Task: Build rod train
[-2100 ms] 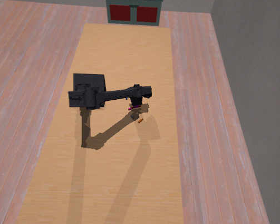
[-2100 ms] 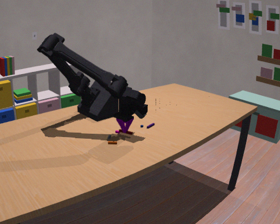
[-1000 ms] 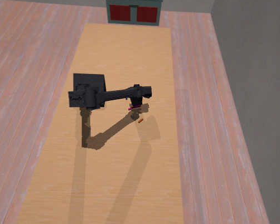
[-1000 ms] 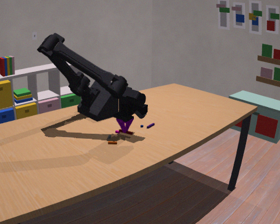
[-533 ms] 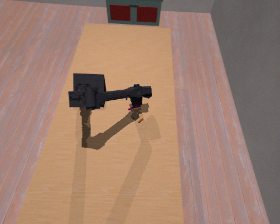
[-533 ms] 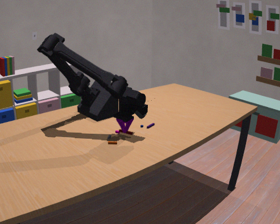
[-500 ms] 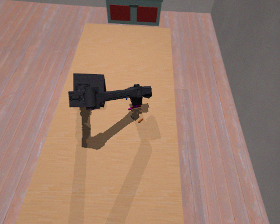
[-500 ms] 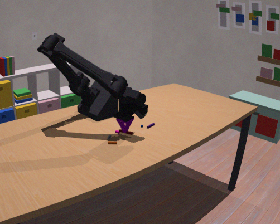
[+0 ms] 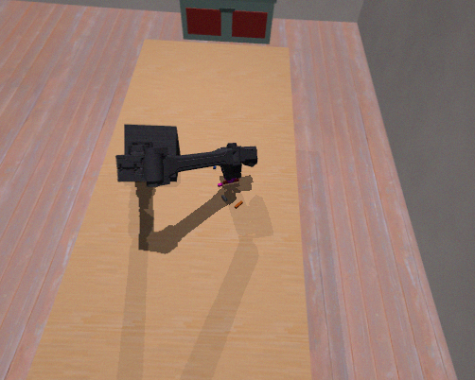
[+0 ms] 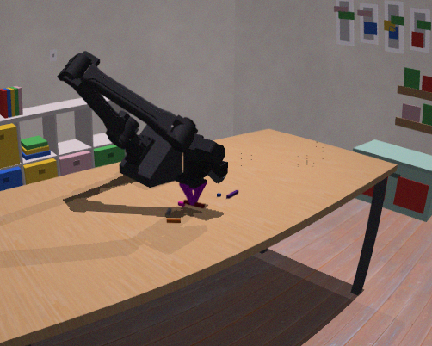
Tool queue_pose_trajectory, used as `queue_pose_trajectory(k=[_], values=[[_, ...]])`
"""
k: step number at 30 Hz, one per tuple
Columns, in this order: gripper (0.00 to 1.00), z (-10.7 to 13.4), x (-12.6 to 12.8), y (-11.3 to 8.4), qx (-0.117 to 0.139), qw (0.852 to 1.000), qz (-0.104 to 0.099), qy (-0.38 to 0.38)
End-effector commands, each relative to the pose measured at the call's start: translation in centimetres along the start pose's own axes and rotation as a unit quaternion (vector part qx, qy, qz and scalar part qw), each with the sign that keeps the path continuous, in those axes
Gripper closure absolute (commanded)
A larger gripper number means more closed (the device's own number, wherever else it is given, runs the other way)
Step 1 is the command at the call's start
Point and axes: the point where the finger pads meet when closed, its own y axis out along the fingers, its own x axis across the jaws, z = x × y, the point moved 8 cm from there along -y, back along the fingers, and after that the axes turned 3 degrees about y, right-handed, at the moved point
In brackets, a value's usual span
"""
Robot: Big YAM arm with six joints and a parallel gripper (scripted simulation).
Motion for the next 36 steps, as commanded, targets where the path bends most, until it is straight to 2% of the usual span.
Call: queue_pose_trajectory(k=[1, 36], values=[[0.96, -0.84, 0.64, -0.77, -0.017, 1.000, 0.005, -0.005], [0.96, -0.95, 0.60, -0.68, -0.016, 1.000, 0.004, -0.002]])
